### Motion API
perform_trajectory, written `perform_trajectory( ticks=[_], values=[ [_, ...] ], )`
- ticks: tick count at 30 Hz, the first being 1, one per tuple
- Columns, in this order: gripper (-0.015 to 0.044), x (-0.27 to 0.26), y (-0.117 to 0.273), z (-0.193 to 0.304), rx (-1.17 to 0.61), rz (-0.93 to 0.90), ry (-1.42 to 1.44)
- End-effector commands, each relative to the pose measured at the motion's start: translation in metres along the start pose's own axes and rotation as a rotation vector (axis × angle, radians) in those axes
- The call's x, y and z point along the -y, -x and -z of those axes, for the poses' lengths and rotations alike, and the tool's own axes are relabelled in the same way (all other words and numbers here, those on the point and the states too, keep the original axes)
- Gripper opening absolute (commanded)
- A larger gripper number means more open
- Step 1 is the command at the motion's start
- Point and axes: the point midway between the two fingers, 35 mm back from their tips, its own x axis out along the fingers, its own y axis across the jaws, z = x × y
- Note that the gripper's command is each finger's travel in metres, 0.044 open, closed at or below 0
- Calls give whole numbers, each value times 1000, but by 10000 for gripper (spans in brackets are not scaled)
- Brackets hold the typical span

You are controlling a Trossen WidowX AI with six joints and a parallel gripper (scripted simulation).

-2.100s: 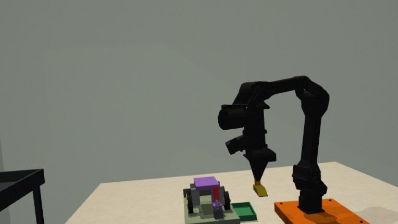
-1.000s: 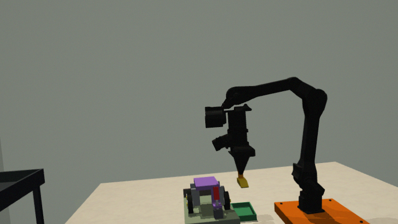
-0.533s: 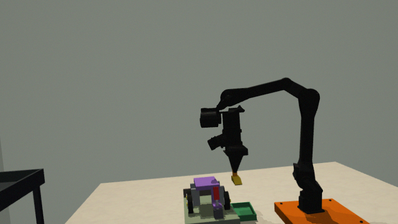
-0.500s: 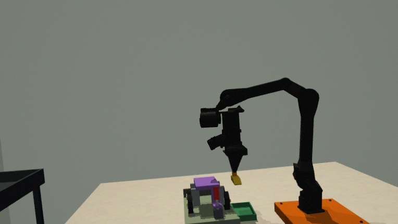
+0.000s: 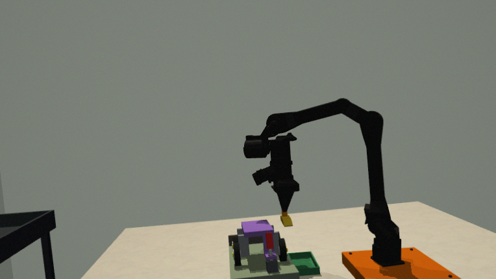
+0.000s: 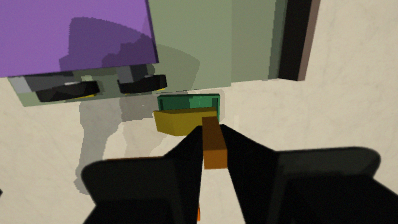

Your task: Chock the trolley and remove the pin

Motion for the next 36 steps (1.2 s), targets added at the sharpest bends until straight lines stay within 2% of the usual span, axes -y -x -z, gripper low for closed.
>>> perform_trajectory(
  ticks=[1, 7, 13, 36],
  values=[
    [0, 18, 0, -4, 2, 9, 4],
    [0, 32, 0, -8, 2, 6, 4],
    [0, 36, 0, -7, 2, -98, 4],
    [0, 38, -15, -36, 4, -98, 4]
  ],
)
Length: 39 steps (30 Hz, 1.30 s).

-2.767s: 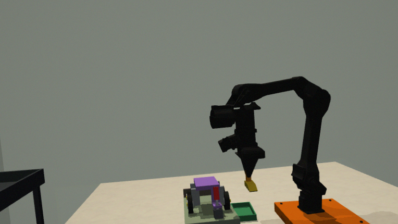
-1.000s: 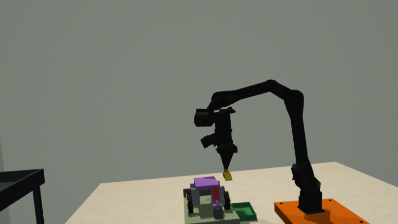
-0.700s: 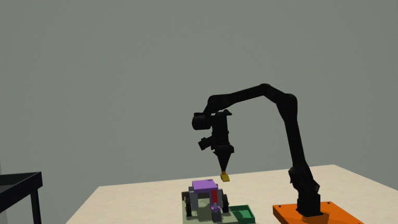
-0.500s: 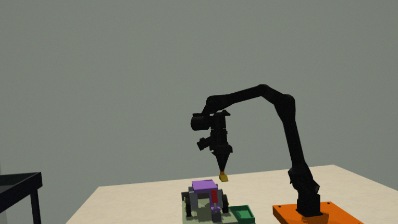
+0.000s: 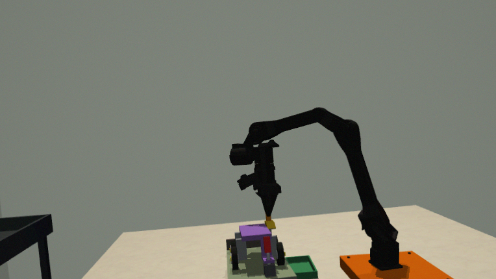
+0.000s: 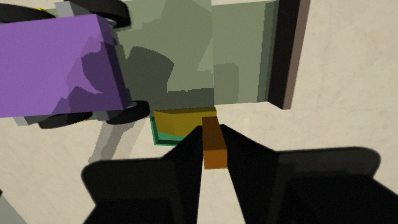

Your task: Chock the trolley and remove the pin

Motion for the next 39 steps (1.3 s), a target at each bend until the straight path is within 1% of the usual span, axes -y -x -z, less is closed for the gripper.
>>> perform_trajectory(
  ticks=[1, 25, 39],
  values=[
    [0, -1, -10, 0, 0, -7, -5],
    [0, -2, -61, -1, 0, -8, -5],
    [0, -10, -60, -1, 0, -9, -5]
  ],
)
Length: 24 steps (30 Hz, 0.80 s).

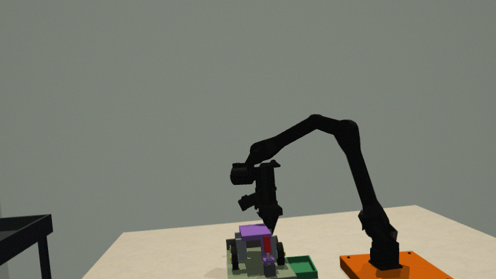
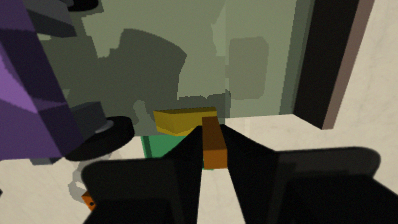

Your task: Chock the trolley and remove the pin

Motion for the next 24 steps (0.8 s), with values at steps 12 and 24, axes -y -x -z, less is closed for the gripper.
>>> perform_trajectory(
  ticks=[12, 24],
  values=[
    [0, -14, 1, 0, 2, -8, -4],
    [0, -23, 2, -1, 2, -8, -4]
  ],
)
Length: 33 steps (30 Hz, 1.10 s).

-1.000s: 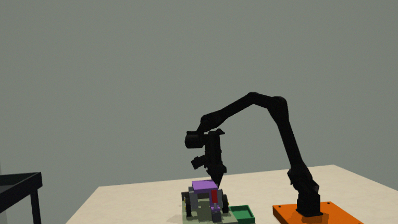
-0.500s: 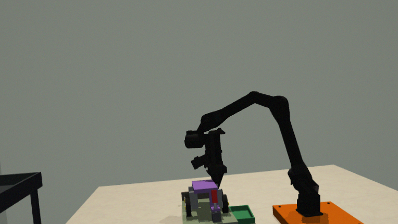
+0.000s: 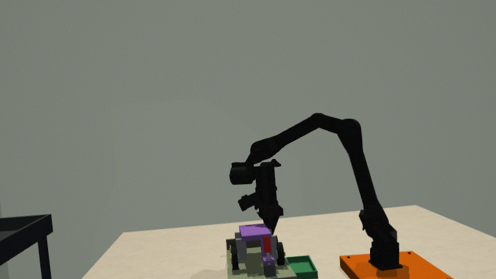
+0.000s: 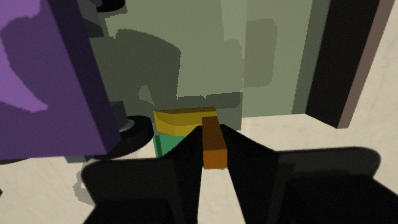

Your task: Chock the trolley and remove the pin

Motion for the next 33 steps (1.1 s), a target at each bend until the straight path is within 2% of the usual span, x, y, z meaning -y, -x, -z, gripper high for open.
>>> perform_trajectory(
  ticks=[1, 18, 25, 33],
  values=[
    [0, -5, 0, 0, 0, -8, -5],
    [0, -7, 1, 0, 0, 0, -1],
    [184, -7, 1, 0, 0, 0, -1],
    [190, -7, 13, 0, 0, -5, -3]
  ],
)
